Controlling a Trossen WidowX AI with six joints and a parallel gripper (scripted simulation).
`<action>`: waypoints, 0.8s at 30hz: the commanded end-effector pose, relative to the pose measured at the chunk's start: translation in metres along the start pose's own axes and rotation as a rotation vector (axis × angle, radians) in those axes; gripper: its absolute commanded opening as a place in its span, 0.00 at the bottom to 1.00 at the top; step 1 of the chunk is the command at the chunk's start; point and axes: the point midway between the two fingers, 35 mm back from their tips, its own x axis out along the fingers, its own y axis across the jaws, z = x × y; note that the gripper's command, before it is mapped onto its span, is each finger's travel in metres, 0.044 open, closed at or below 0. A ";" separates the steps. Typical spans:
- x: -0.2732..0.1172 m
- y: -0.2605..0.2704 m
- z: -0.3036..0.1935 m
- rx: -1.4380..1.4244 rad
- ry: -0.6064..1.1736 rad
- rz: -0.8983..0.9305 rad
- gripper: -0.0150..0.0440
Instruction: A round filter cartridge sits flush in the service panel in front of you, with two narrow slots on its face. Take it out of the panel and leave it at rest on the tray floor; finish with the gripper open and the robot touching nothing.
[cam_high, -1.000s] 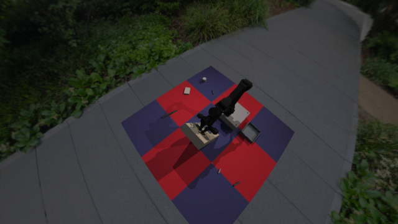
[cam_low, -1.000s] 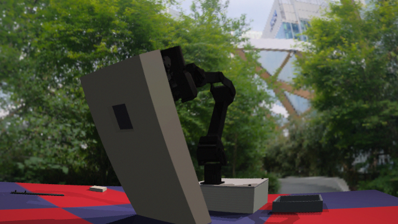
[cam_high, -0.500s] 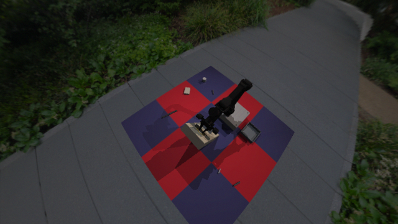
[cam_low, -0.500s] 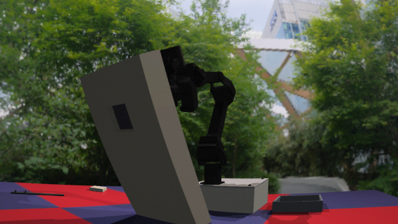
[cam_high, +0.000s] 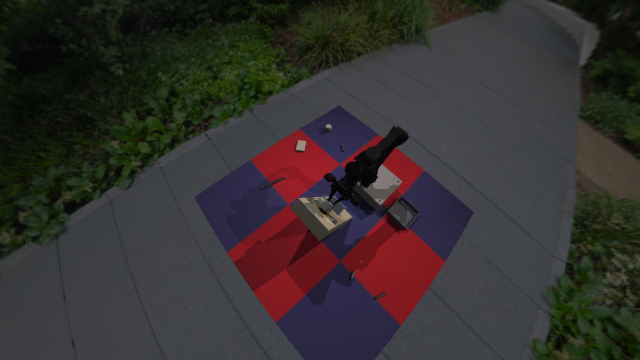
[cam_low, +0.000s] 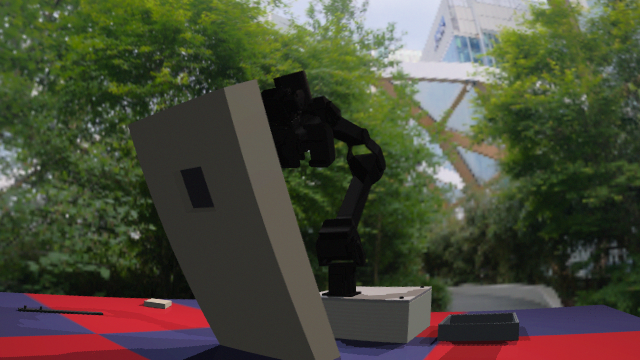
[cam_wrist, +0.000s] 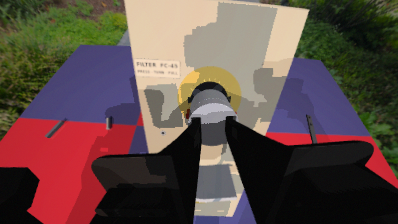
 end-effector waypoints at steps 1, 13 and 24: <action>-0.016 -0.001 0.003 0.016 -0.019 -0.004 0.25; -0.015 0.000 0.001 0.016 -0.019 -0.004 0.25; -0.011 0.005 -0.037 0.016 -0.018 -0.003 0.25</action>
